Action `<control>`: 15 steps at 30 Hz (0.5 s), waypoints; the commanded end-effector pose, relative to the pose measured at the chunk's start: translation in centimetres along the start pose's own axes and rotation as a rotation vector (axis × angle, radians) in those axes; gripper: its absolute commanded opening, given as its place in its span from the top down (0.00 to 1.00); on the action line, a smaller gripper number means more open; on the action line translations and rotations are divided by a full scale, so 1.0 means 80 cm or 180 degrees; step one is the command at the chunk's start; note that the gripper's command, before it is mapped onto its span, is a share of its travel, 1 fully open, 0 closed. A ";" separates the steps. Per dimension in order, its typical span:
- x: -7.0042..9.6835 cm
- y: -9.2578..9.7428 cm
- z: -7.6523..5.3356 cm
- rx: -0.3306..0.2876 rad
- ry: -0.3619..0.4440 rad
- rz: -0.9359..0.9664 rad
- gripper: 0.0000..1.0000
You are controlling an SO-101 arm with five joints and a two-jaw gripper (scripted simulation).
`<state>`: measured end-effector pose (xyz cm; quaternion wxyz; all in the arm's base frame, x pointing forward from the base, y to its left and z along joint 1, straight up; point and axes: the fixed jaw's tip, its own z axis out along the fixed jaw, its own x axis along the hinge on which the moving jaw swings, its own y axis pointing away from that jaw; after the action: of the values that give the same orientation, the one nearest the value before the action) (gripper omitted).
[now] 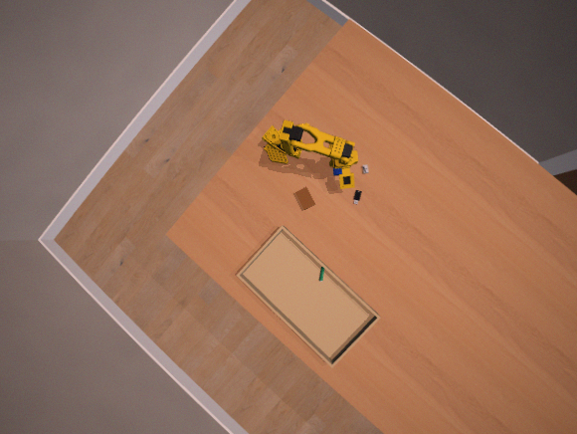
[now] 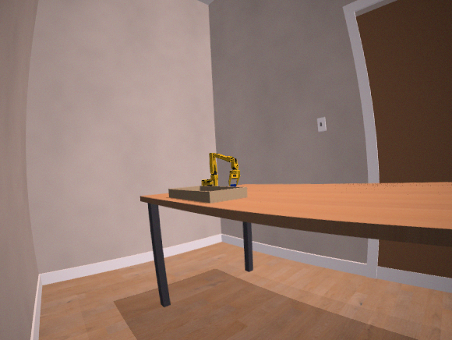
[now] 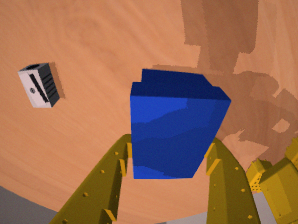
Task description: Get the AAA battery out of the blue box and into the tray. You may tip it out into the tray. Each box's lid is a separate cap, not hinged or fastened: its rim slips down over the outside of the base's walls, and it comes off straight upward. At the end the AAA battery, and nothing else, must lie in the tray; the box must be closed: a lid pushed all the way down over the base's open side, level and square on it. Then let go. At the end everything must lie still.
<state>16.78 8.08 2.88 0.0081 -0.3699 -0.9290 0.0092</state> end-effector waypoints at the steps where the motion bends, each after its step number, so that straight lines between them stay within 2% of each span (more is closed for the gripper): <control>1: 0.000 0.003 -0.003 -0.0073 -0.0027 0.0018 0.78; 15: 0.001 0.001 -0.003 -0.0073 -0.0027 0.0013 0.78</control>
<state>16.50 7.95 2.65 0.0130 -0.3699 -0.9289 0.0144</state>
